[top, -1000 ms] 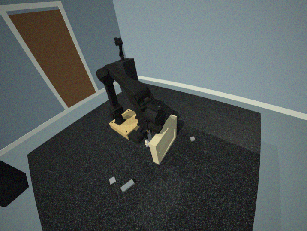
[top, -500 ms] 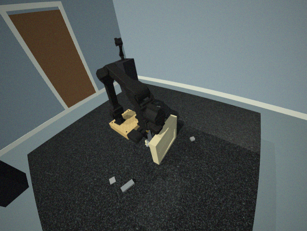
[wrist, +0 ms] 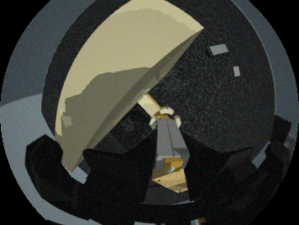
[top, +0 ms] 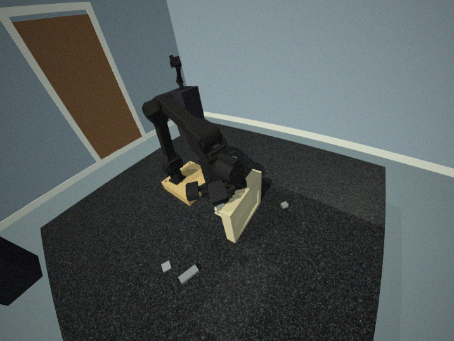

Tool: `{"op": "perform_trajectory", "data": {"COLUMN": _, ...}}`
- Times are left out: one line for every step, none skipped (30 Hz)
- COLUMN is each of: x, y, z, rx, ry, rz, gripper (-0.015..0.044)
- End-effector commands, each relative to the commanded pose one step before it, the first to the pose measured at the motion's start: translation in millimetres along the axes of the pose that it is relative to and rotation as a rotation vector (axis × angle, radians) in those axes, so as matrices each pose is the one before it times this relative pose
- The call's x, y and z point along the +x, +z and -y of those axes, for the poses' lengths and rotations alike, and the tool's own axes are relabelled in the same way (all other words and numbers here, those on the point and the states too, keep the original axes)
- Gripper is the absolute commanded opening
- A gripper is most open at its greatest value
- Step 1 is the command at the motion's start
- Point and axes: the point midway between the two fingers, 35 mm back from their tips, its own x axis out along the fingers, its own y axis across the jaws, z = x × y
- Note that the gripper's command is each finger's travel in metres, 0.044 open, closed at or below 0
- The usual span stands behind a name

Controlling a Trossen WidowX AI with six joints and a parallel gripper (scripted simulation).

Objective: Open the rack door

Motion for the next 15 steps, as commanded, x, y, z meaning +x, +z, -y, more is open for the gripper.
{"op": "perform_trajectory", "data": {"x": 0.53, "y": 0.14, "z": -0.06, "rx": 0.1794, "ry": 0.00055, "rz": -0.00020, "gripper": 0.0024}}
{"op": "perform_trajectory", "data": {"x": 0.00, "y": 0.00, "z": 0.00, "rx": 0.0493, "ry": -0.00001, "rz": -0.00001, "gripper": 0.0024}}
{"op": "perform_trajectory", "data": {"x": 0.00, "y": 0.00, "z": 0.00, "rx": 0.0493, "ry": -0.00001, "rz": -0.00001, "gripper": 0.0024}}
{"op": "perform_trajectory", "data": {"x": 0.00, "y": 0.00, "z": 0.00, "rx": 0.0493, "ry": -0.00001, "rz": -0.00001, "gripper": 0.0024}}
{"op": "perform_trajectory", "data": {"x": 0.00, "y": 0.00, "z": 0.00, "rx": 0.0493, "ry": -0.00001, "rz": -0.00001, "gripper": 0.0024}}
{"op": "perform_trajectory", "data": {"x": 0.00, "y": 0.00, "z": 0.00, "rx": 0.0493, "ry": -0.00001, "rz": -0.00001, "gripper": 0.0024}}
{"op": "perform_trajectory", "data": {"x": 0.00, "y": 0.00, "z": 0.00, "rx": 0.0493, "ry": -0.00001, "rz": -0.00001, "gripper": 0.0024}}
{"op": "perform_trajectory", "data": {"x": 0.00, "y": 0.00, "z": 0.00, "rx": 0.0493, "ry": -0.00001, "rz": 0.00000, "gripper": 0.0024}}
{"op": "perform_trajectory", "data": {"x": 0.00, "y": 0.00, "z": 0.00, "rx": 0.0493, "ry": -0.00001, "rz": 0.00000, "gripper": 0.0024}}
{"op": "perform_trajectory", "data": {"x": 0.00, "y": 0.00, "z": 0.00, "rx": 0.0493, "ry": -0.00001, "rz": 0.00000, "gripper": 0.0024}}
{"op": "perform_trajectory", "data": {"x": 0.00, "y": 0.00, "z": 0.00, "rx": 0.0493, "ry": -0.00001, "rz": 0.00000, "gripper": 0.0024}}
{"op": "perform_trajectory", "data": {"x": 0.00, "y": 0.00, "z": 0.00, "rx": 0.0493, "ry": -0.00001, "rz": 0.00000, "gripper": 0.0024}}
{"op": "perform_trajectory", "data": {"x": 0.00, "y": 0.00, "z": 0.00, "rx": 0.0493, "ry": -0.00001, "rz": 0.00000, "gripper": 0.0024}}
{"op": "perform_trajectory", "data": {"x": 0.00, "y": 0.00, "z": 0.00, "rx": 0.0493, "ry": -0.00001, "rz": 0.00000, "gripper": 0.0024}}
{"op": "perform_trajectory", "data": {"x": 0.00, "y": 0.00, "z": 0.00, "rx": 0.0493, "ry": -0.00001, "rz": 0.00000, "gripper": 0.0024}}
